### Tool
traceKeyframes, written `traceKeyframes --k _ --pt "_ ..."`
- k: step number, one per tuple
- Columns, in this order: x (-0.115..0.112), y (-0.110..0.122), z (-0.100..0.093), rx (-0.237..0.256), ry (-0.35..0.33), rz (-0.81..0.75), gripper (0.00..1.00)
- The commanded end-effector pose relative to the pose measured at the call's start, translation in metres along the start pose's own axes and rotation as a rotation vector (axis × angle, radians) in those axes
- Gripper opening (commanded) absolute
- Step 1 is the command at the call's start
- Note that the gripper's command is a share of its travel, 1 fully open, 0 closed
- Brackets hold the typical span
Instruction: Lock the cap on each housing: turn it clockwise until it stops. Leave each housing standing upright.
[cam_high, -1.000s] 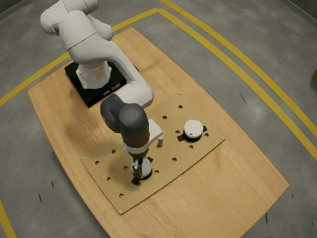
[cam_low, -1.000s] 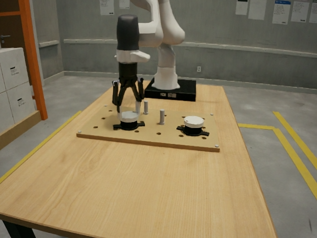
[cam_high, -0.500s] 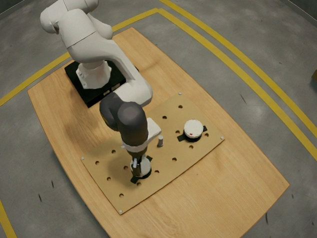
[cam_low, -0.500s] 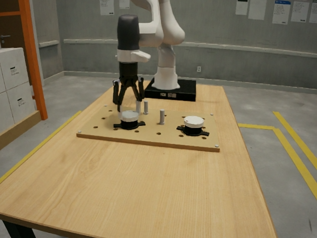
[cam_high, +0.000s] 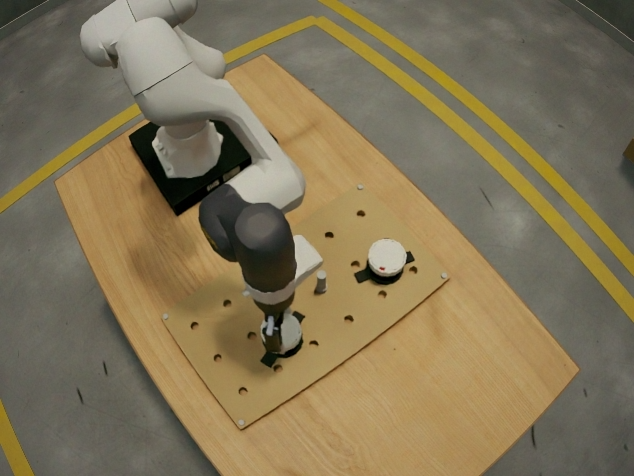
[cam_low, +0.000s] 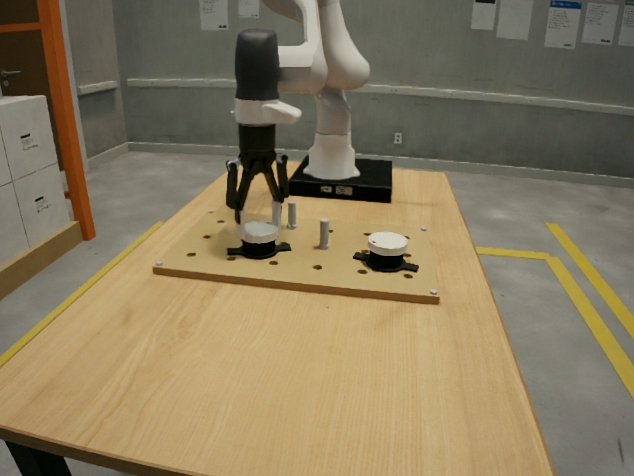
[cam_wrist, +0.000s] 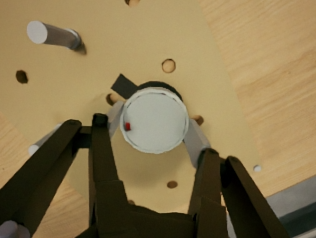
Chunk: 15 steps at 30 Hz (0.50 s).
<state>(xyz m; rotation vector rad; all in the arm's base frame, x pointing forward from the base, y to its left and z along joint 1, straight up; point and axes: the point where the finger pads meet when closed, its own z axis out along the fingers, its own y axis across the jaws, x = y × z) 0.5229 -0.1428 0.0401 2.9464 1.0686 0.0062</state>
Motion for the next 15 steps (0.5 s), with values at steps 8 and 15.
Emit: traceKeyframes --k 8,15 --pt "-0.0013 -0.0061 0.0019 0.008 -0.001 -0.002 0.10" --pt "-0.0013 -0.0106 0.0018 0.008 -0.001 -0.002 0.10"
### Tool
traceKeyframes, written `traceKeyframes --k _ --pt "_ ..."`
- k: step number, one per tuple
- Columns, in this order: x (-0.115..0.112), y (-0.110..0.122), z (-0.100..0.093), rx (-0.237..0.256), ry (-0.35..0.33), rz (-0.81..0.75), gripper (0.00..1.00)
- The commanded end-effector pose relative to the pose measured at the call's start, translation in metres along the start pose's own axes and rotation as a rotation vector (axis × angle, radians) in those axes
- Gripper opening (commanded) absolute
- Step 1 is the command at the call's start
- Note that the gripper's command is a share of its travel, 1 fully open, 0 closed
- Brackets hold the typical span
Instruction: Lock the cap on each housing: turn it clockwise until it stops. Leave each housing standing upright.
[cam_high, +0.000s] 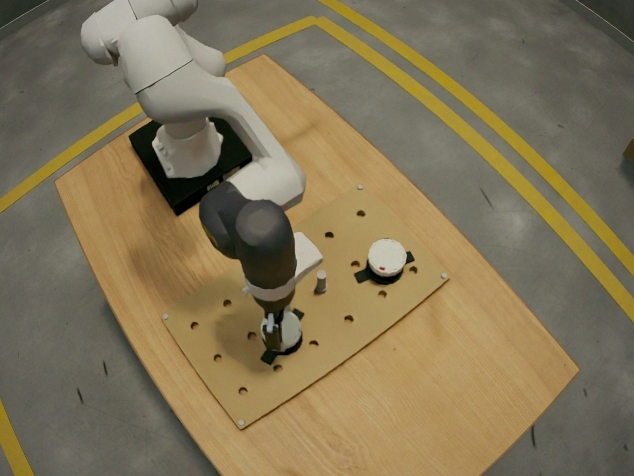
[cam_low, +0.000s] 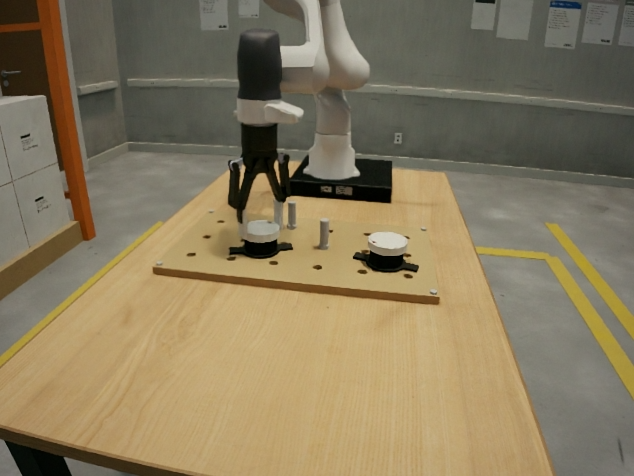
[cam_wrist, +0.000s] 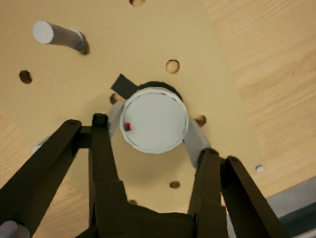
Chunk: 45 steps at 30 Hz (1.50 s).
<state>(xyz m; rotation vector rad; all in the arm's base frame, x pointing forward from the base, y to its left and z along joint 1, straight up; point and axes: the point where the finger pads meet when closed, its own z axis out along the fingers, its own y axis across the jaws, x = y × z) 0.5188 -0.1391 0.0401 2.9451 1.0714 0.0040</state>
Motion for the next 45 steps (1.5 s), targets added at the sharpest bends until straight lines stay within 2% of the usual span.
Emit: traceKeyframes --k 1,26,45 --pt "-0.001 -0.006 0.002 0.008 0.000 0.000 0.10" --pt "0.000 -0.032 0.002 0.008 0.000 0.000 0.10" --pt "0.000 -0.062 0.001 0.008 0.000 0.000 0.10"
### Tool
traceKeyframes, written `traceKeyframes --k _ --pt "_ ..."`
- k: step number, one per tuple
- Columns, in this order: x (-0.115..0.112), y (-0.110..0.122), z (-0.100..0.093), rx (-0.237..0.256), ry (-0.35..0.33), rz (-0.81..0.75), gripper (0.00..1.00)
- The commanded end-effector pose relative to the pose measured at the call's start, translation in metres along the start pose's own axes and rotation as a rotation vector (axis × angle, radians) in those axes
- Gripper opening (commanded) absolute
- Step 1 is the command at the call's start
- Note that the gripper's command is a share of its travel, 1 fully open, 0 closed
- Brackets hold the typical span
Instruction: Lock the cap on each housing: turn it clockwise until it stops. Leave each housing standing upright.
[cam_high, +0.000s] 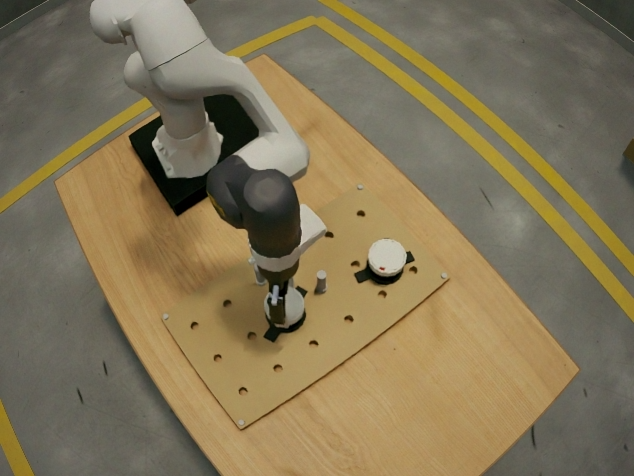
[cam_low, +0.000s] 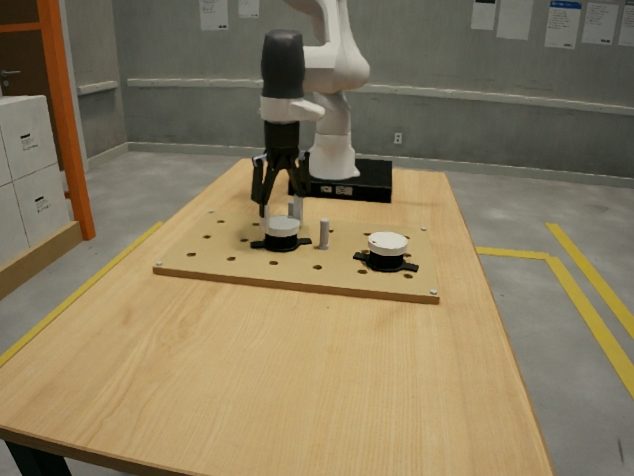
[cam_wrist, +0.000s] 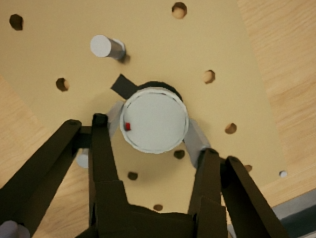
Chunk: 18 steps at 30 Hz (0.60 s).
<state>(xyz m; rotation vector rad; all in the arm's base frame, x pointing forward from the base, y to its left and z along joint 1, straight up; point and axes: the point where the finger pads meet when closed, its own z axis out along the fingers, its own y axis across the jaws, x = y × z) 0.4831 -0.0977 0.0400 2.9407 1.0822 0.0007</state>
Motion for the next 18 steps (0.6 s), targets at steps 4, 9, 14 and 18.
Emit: traceKeyframes --k 4,9,14,18 --pt "0.000 -0.015 0.002 0.007 0.003 0.007 0.10" --pt "0.000 -0.024 0.002 0.007 0.003 0.007 0.10" --pt "0.001 -0.031 0.002 0.007 0.003 0.007 0.10" --pt "0.001 -0.036 0.002 0.007 0.003 0.007 0.10"
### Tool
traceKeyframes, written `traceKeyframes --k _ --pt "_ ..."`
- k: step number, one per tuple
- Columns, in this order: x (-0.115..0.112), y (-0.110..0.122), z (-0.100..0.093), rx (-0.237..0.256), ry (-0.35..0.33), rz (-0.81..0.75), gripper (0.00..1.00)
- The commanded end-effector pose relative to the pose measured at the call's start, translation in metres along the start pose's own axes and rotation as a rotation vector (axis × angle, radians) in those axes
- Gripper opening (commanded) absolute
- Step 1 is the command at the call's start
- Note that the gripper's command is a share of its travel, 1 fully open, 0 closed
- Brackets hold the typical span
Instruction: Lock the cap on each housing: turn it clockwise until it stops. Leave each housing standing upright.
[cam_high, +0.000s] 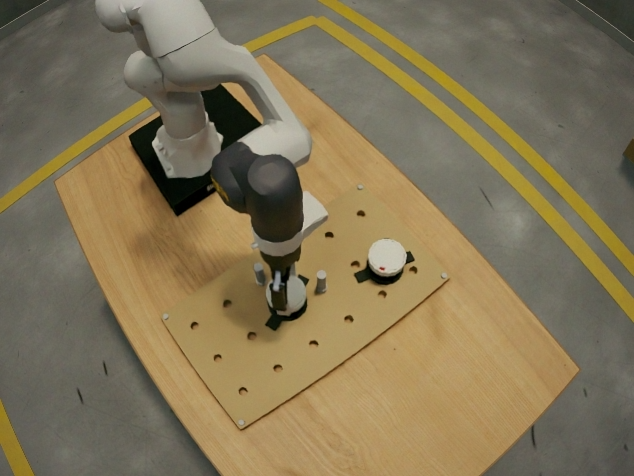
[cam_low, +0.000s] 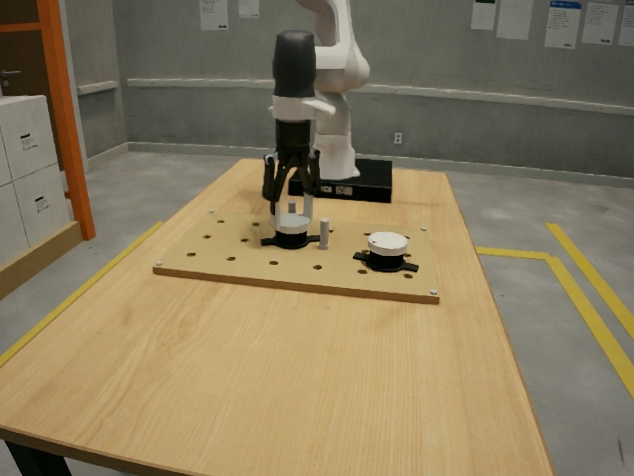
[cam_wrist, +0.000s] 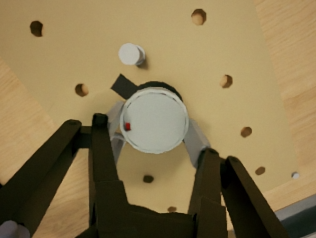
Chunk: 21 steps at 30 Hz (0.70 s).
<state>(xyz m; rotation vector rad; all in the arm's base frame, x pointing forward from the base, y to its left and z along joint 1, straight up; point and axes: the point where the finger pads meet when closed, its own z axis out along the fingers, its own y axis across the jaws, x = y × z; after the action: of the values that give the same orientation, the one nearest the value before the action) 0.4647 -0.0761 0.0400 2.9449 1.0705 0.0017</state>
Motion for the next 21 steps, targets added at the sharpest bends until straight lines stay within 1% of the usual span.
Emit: traceKeyframes --k 1,12,21 --pt "0.001 -0.009 0.002 0.007 0.002 -0.001 0.10" --pt "0.001 -0.026 0.002 0.007 0.002 -0.001 0.10" --pt "0.001 -0.033 0.002 0.007 0.002 -0.001 0.10"
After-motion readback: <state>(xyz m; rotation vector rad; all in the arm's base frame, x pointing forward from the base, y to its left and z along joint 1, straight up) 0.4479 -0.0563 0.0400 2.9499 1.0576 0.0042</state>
